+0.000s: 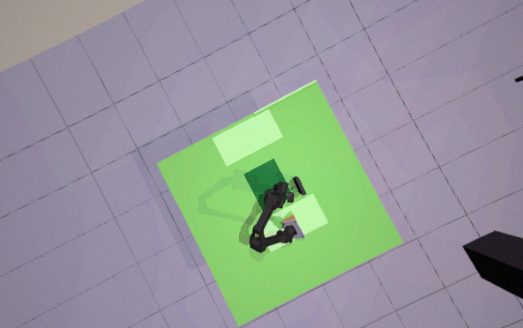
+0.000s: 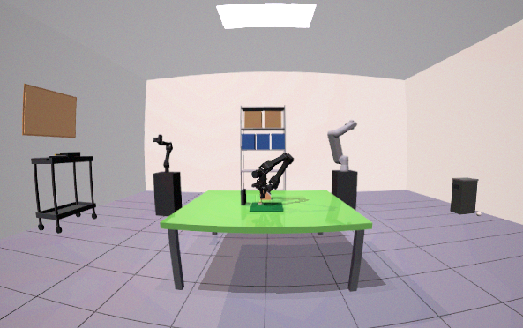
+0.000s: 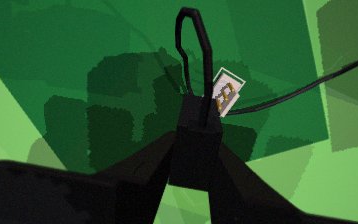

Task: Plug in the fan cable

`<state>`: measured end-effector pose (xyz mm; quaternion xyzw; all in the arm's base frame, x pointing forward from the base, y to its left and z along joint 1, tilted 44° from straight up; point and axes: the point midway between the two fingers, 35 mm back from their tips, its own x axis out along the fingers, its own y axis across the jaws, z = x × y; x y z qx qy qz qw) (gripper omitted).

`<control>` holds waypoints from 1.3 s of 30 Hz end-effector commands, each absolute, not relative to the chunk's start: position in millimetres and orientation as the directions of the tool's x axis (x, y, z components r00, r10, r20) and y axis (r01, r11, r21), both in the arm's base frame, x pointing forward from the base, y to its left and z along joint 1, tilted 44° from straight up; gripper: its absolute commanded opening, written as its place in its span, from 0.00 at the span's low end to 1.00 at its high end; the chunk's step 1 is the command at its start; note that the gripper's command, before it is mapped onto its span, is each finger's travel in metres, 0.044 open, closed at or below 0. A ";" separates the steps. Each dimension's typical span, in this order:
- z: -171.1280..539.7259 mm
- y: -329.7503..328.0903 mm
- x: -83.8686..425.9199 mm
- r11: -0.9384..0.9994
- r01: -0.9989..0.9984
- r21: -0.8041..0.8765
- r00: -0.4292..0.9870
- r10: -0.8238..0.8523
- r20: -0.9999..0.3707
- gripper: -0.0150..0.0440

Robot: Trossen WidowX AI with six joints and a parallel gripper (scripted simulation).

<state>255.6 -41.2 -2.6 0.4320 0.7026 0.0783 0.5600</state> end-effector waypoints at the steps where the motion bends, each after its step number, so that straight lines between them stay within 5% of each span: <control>1: -8.1 -46.8 255.9 0.566 0.623 0.541 -0.001 0.692 -0.722 0.25; 10: -18.5 -55.2 255.8 0.434 0.800 0.415 -0.001 0.692 -0.722 0.25; 39: -29.1 -38.0 251.0 0.430 0.803 0.412 -0.001 0.693 -0.721 0.25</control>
